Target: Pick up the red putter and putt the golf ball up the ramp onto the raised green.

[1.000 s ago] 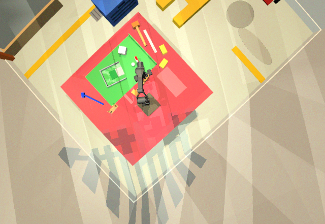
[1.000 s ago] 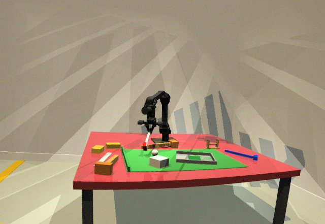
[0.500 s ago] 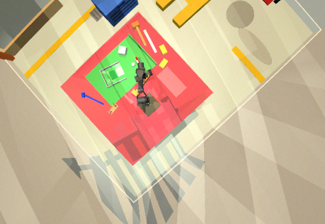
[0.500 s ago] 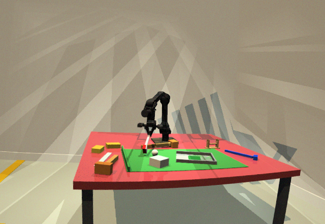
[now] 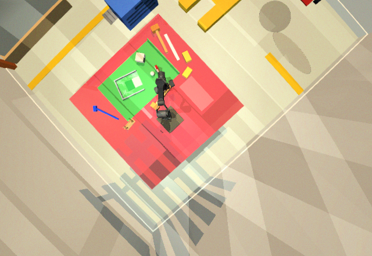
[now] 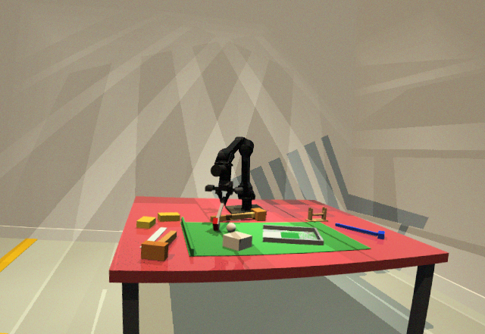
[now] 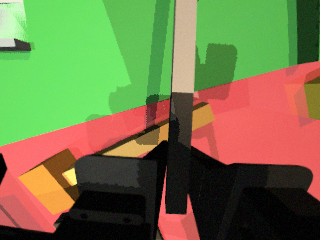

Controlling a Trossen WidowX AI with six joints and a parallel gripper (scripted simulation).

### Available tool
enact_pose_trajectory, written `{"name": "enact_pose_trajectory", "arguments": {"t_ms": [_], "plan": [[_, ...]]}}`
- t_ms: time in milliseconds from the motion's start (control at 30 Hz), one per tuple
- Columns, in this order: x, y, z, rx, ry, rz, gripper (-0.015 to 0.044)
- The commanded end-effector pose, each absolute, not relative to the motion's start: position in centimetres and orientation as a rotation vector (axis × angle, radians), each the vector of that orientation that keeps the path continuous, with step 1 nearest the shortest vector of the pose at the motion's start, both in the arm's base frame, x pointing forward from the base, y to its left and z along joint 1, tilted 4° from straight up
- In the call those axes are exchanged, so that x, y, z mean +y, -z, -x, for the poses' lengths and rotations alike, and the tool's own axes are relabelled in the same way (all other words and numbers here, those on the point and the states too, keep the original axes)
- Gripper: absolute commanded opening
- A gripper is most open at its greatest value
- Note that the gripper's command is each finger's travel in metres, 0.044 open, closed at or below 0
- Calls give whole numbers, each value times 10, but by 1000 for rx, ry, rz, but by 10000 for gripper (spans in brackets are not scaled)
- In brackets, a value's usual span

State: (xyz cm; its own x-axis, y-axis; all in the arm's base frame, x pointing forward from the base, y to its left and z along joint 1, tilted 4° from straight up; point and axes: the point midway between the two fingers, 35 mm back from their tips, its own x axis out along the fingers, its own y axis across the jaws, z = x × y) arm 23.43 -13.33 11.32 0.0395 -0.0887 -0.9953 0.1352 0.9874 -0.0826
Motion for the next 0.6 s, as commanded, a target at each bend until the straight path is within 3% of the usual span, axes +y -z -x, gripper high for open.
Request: {"name": "enact_pose_trajectory", "arguments": {"t_ms": [0, 300, 567], "plan": [[-136, -114, -234, 1520, 172, -36, 0], [-164, -113, -231, 1520, 172, -31, 0], [-143, -112, -236, 1525, 177, -38, 0]]}}
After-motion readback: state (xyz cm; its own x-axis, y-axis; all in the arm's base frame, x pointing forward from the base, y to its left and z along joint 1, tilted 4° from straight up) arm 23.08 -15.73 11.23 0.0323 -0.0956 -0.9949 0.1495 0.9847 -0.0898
